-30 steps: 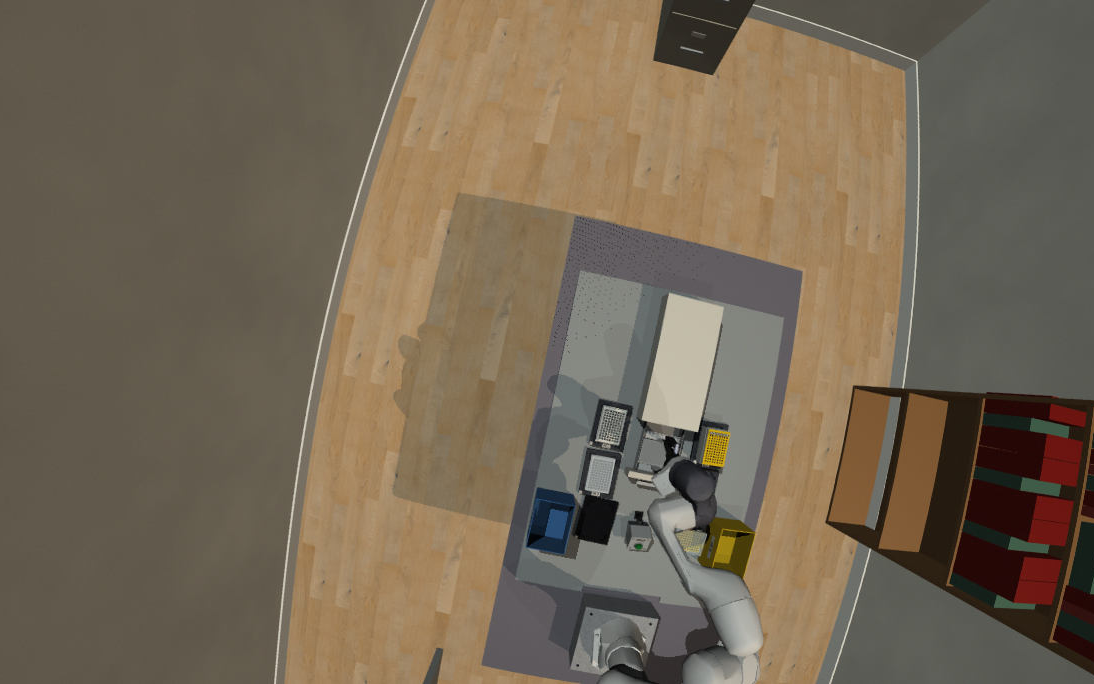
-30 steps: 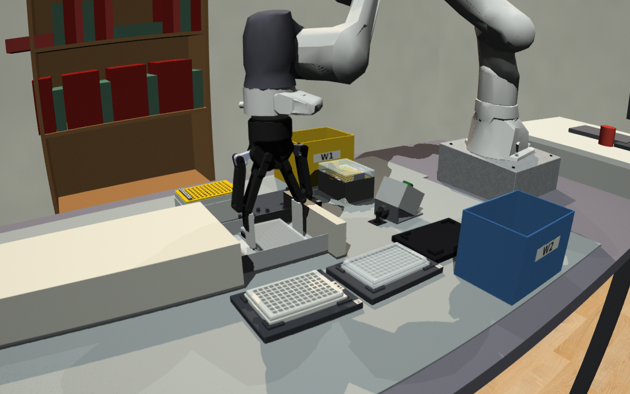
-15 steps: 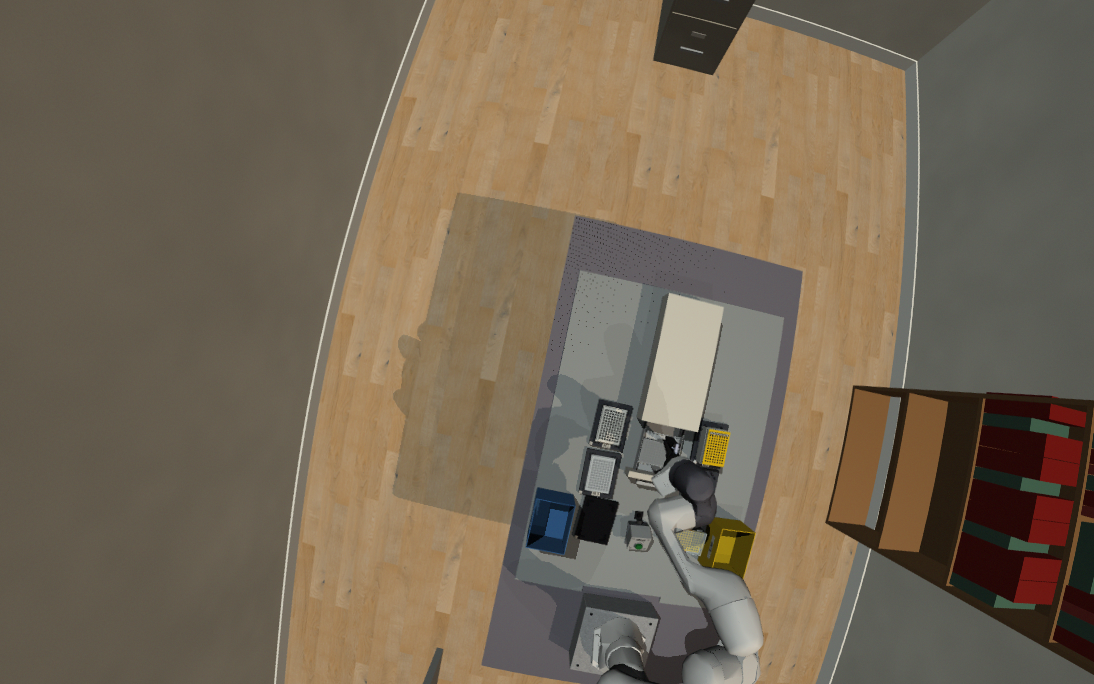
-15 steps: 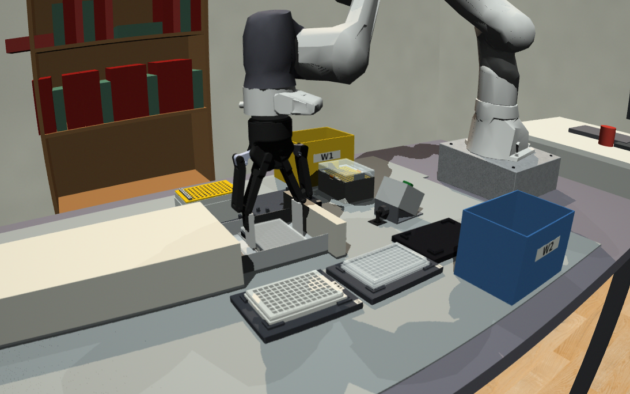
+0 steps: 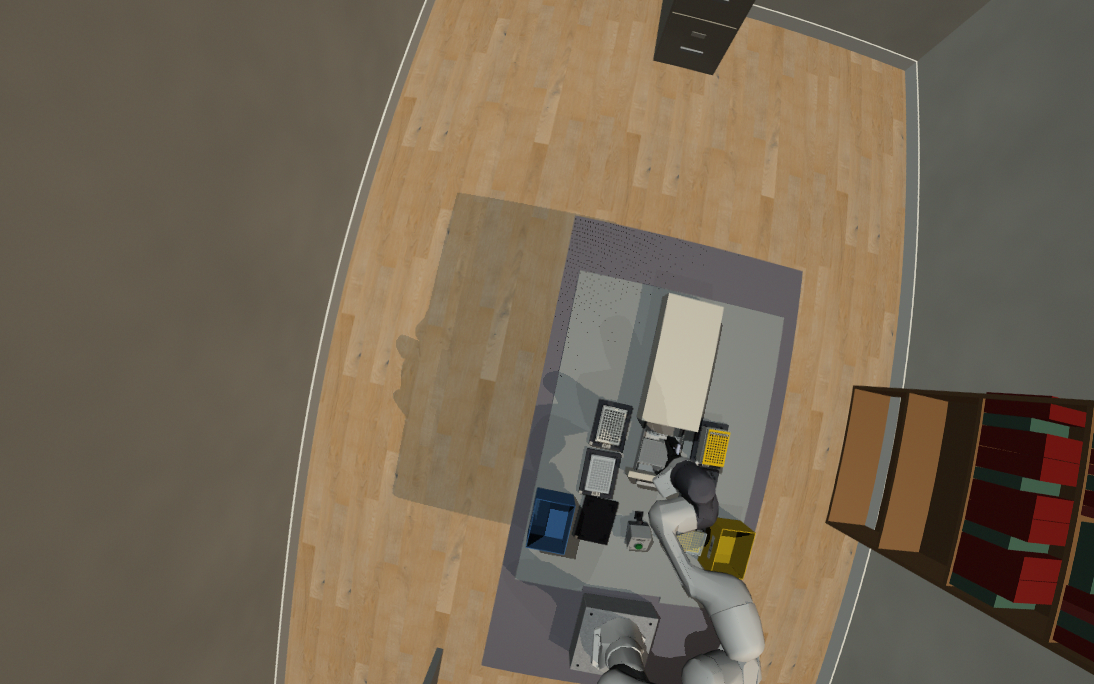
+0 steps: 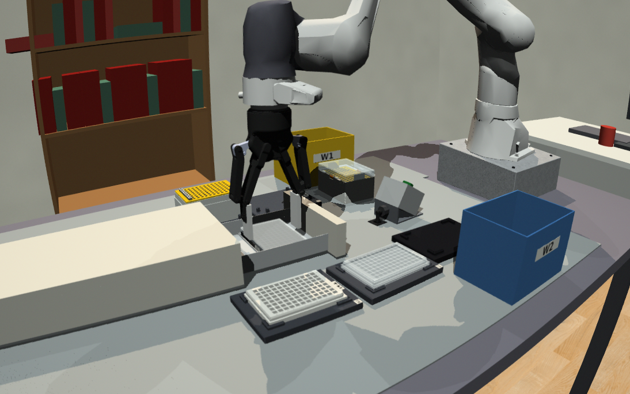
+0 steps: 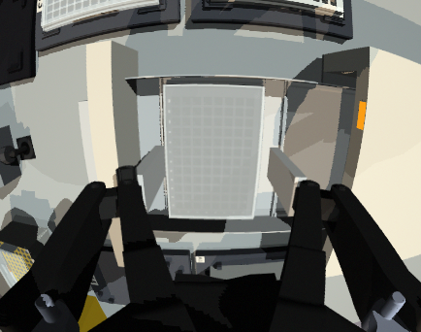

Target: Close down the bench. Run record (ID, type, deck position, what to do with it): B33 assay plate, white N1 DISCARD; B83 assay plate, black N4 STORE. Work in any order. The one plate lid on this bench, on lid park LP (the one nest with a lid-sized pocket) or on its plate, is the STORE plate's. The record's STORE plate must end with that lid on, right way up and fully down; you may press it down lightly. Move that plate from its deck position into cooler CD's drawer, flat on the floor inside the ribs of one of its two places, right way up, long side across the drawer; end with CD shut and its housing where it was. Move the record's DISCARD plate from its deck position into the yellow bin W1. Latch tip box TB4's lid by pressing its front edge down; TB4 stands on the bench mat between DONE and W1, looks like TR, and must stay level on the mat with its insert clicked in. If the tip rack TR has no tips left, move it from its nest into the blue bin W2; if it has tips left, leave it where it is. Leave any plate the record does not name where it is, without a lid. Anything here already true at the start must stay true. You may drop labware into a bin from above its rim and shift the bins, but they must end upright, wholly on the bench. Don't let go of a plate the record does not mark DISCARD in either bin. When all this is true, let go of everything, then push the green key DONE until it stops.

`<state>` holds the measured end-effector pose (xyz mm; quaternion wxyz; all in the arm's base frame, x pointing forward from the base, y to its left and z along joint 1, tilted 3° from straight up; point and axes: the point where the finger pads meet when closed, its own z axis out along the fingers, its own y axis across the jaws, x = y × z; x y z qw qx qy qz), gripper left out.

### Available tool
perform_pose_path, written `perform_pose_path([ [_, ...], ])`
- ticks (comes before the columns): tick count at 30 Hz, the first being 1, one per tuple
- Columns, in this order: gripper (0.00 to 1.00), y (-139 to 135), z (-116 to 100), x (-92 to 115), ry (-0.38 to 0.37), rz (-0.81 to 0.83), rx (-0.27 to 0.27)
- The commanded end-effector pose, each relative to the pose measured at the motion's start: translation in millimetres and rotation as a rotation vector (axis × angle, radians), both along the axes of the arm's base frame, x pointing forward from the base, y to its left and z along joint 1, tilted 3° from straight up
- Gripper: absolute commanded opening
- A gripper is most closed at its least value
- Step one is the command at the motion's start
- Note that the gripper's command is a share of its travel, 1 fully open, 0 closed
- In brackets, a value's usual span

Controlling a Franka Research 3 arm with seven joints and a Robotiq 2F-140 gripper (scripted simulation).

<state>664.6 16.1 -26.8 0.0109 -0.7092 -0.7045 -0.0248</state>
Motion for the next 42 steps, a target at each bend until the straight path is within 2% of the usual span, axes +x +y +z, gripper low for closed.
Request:
perform_pose_path([
  [1,0.61,-1,3,-3,0.007,0.002,0.001],
  [42,0.61,-3,52,-3,0.007,0.002,0.001],
])
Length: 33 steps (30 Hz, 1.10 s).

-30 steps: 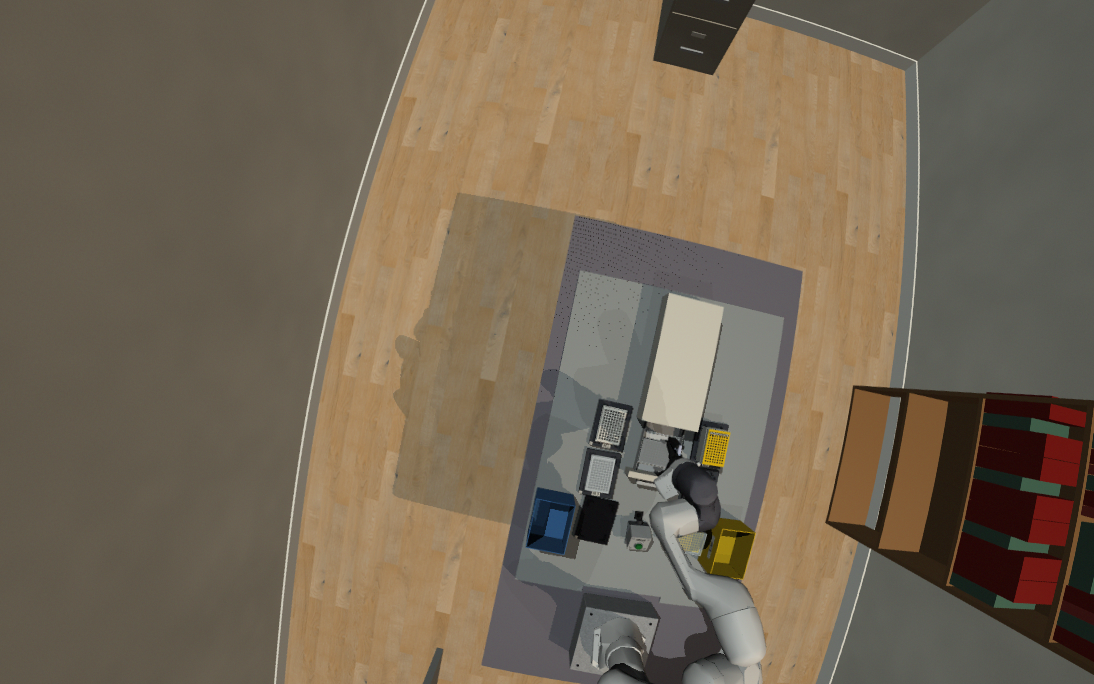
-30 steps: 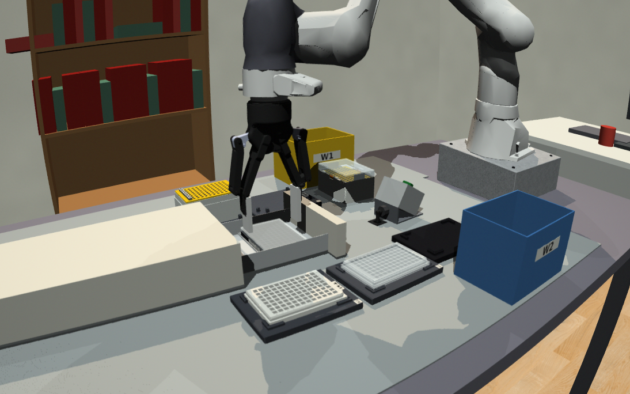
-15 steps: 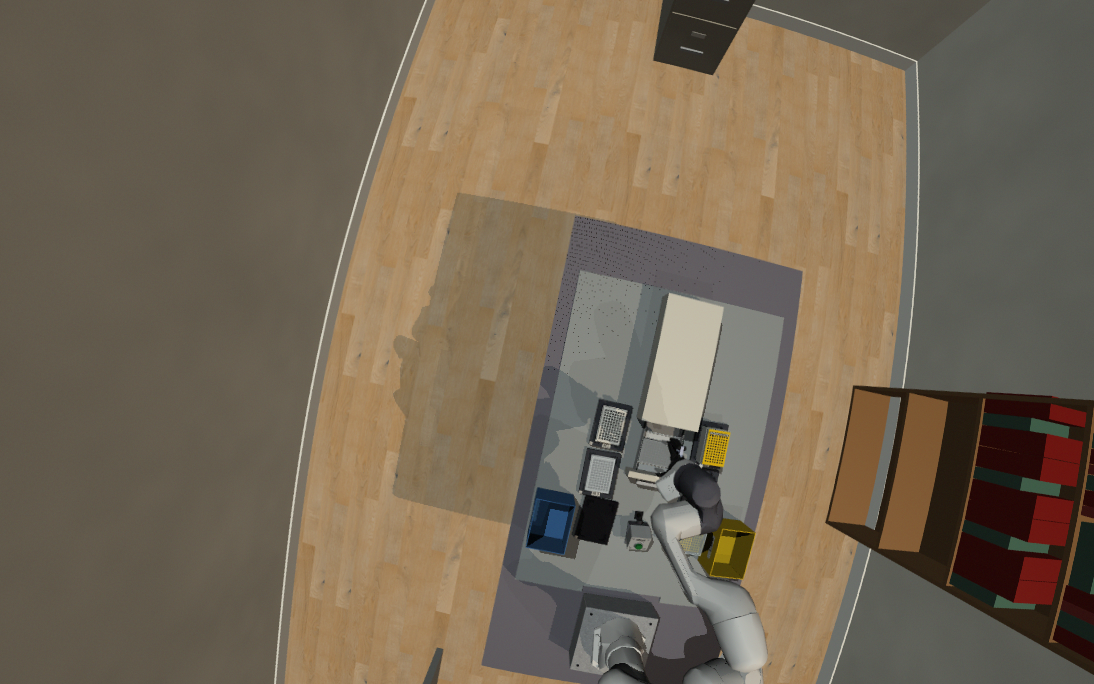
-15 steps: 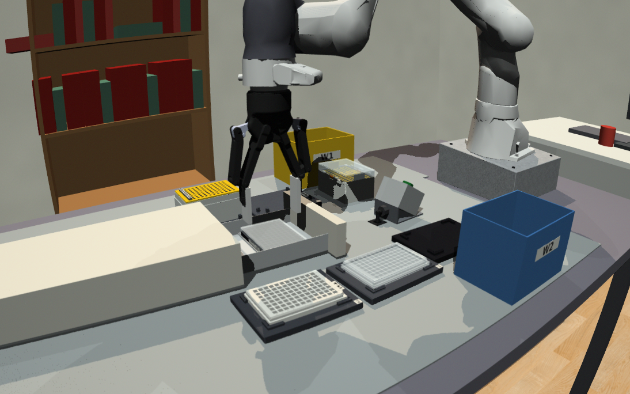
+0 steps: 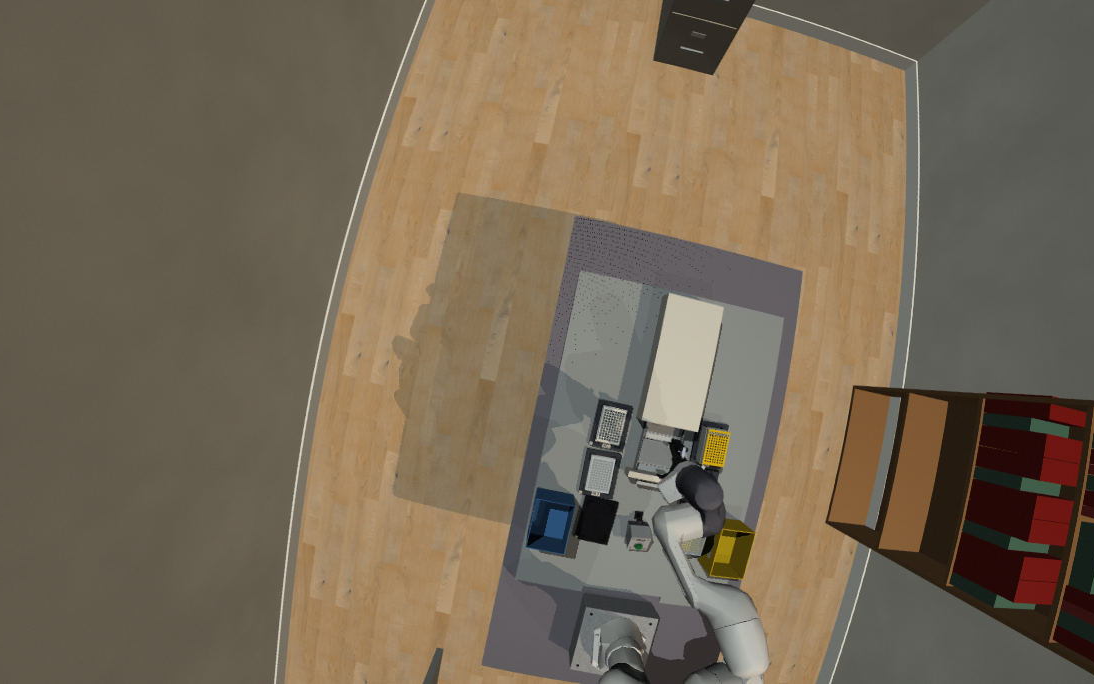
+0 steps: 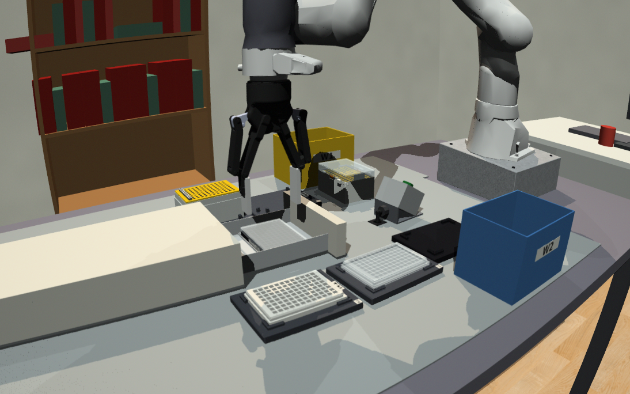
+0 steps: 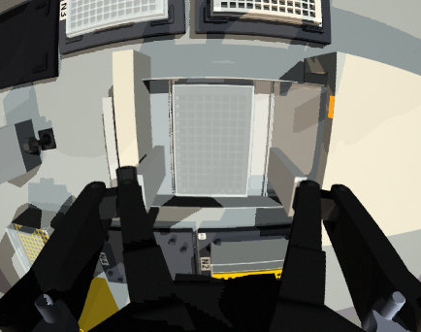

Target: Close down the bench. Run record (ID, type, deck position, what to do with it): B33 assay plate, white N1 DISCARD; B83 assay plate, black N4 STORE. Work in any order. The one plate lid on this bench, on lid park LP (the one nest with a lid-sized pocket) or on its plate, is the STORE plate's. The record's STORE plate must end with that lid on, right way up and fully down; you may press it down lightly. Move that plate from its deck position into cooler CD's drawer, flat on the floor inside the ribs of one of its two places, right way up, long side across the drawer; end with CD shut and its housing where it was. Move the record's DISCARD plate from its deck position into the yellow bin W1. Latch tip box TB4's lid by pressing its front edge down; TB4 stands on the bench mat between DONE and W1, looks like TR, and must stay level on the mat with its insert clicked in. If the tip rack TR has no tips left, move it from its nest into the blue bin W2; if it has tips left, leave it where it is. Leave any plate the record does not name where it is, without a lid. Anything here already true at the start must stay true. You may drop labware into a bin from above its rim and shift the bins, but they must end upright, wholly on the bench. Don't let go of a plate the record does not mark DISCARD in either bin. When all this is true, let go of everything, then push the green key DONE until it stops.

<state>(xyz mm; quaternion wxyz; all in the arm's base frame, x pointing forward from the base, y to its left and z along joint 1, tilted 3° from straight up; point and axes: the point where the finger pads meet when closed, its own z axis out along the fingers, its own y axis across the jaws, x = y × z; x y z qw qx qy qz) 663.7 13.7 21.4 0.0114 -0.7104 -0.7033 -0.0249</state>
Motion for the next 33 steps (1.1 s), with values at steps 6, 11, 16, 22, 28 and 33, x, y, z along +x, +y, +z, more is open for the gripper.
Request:
perform_pose_path([
  [6,0.61,-1,12,-2,0.007,0.005,0.0],
  [11,0.61,-1,16,-3,0.007,0.005,0.0],
  [16,0.61,-2,22,-3,0.007,0.005,0.0],
  [22,0.61,-2,30,-3,0.007,0.005,0.0],
  [28,0.61,-2,36,-3,0.007,0.005,0.0],
  [33,0.61,-3,42,-3,0.007,0.005,0.0],
])
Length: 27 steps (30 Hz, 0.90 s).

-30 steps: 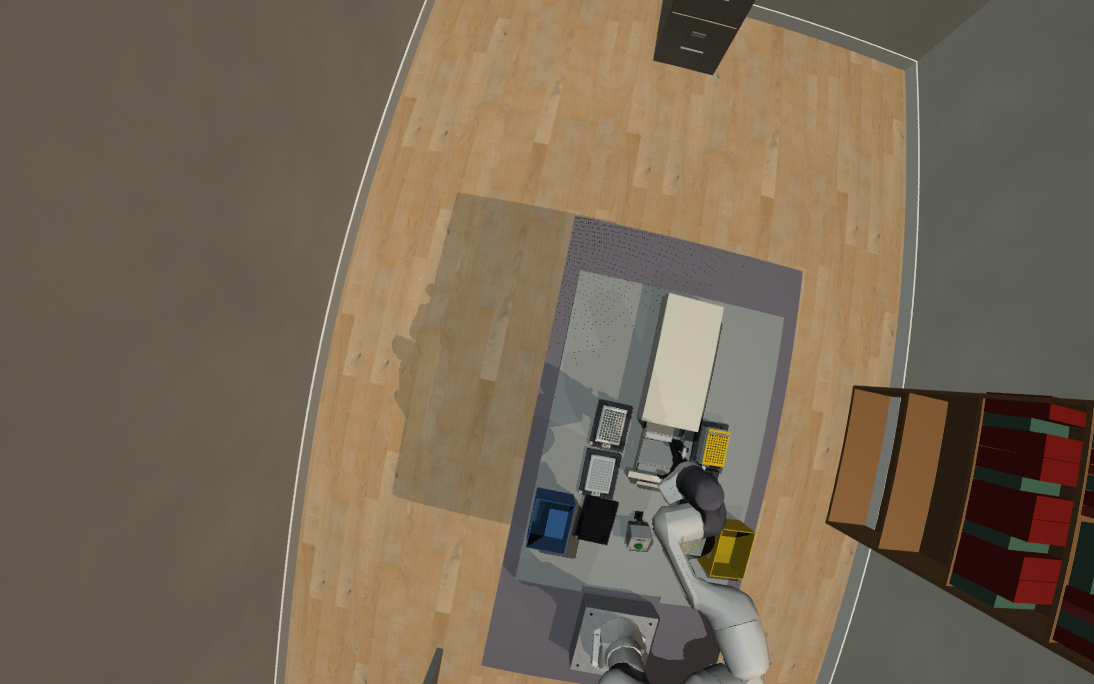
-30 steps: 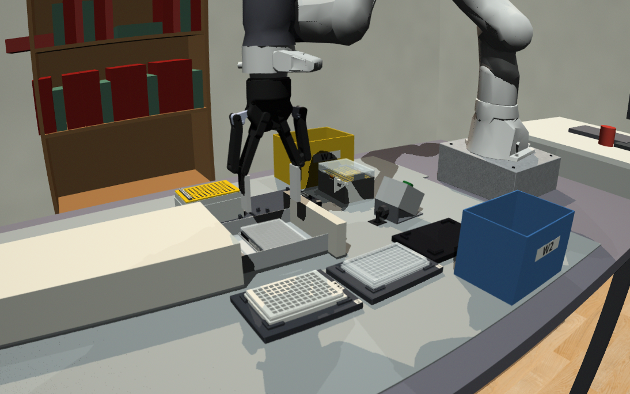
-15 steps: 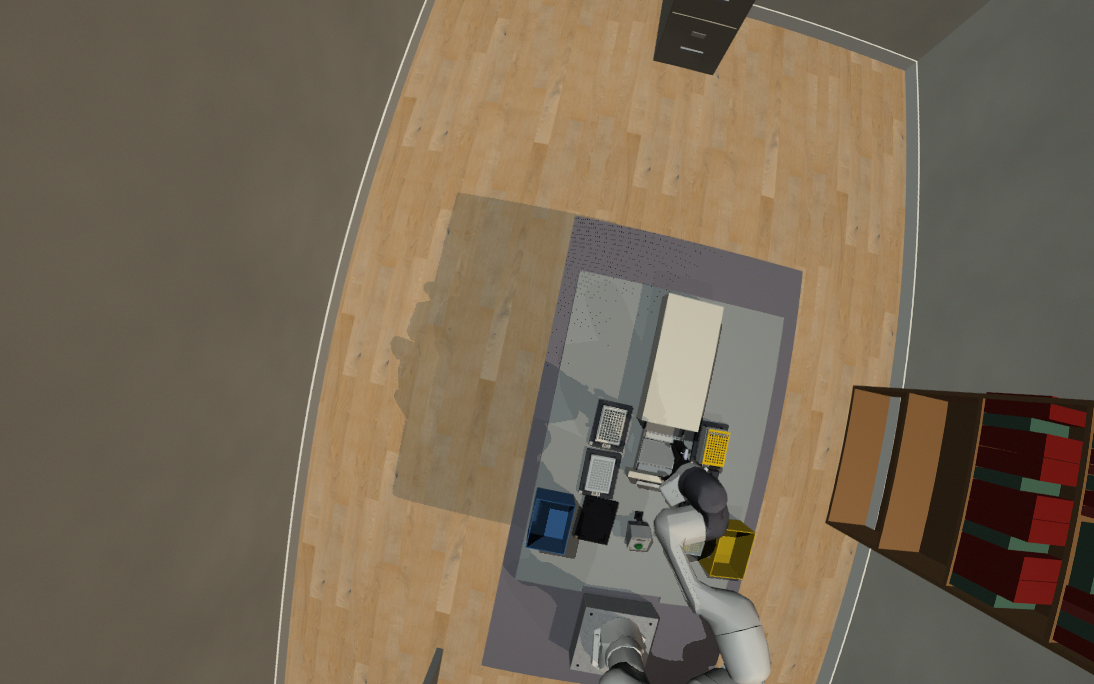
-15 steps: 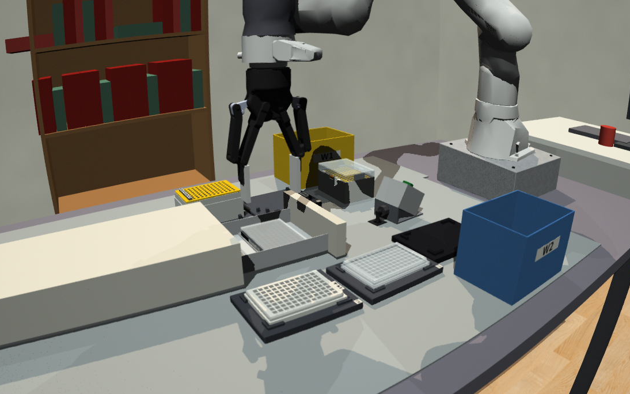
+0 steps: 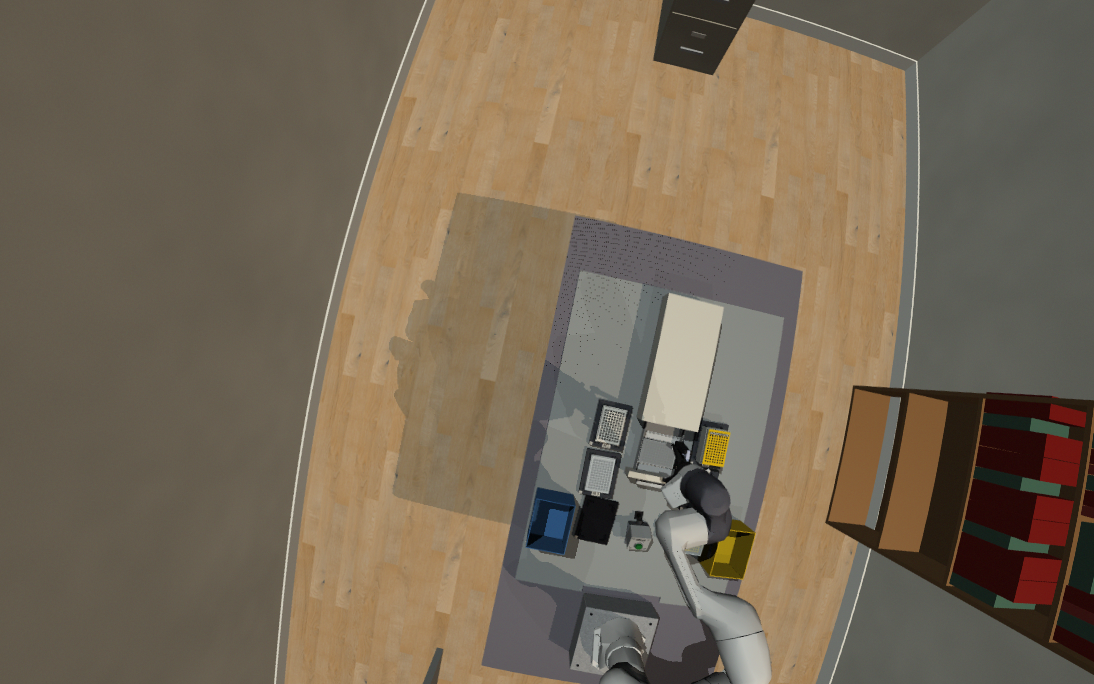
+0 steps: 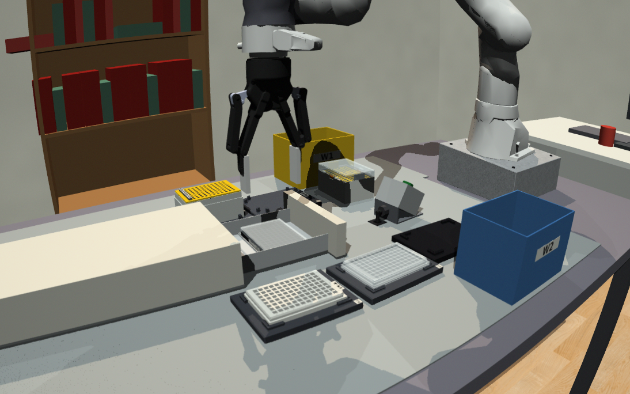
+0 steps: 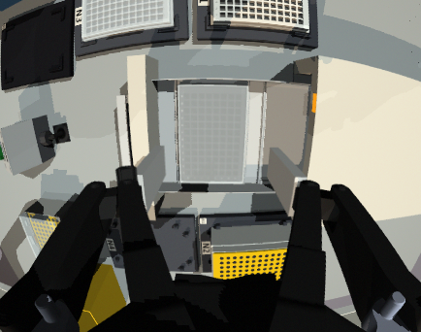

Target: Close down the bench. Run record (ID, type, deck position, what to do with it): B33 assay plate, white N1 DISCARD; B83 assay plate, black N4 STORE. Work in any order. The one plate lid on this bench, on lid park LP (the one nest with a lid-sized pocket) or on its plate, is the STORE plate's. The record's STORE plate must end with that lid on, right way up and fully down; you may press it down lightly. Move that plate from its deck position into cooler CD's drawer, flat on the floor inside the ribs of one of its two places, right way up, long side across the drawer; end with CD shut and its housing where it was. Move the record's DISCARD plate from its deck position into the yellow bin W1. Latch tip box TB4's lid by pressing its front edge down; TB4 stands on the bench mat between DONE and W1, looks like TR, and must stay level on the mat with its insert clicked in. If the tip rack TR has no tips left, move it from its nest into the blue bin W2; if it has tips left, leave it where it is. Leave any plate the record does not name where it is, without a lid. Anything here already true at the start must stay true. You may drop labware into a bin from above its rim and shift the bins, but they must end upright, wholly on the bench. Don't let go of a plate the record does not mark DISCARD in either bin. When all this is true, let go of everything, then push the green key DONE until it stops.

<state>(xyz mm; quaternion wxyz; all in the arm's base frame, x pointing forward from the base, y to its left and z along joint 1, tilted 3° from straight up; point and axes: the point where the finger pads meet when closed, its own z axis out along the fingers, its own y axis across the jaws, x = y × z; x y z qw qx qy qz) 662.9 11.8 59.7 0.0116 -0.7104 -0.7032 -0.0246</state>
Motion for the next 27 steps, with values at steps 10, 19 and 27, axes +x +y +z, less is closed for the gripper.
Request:
perform_pose_path([
  [10,0.61,-1,15,-2,0.006,0.005,0.0],
  [19,0.61,-1,17,-2,0.006,0.005,0.0],
  [27,0.61,-1,17,-2,0.006,0.005,0.0],
])
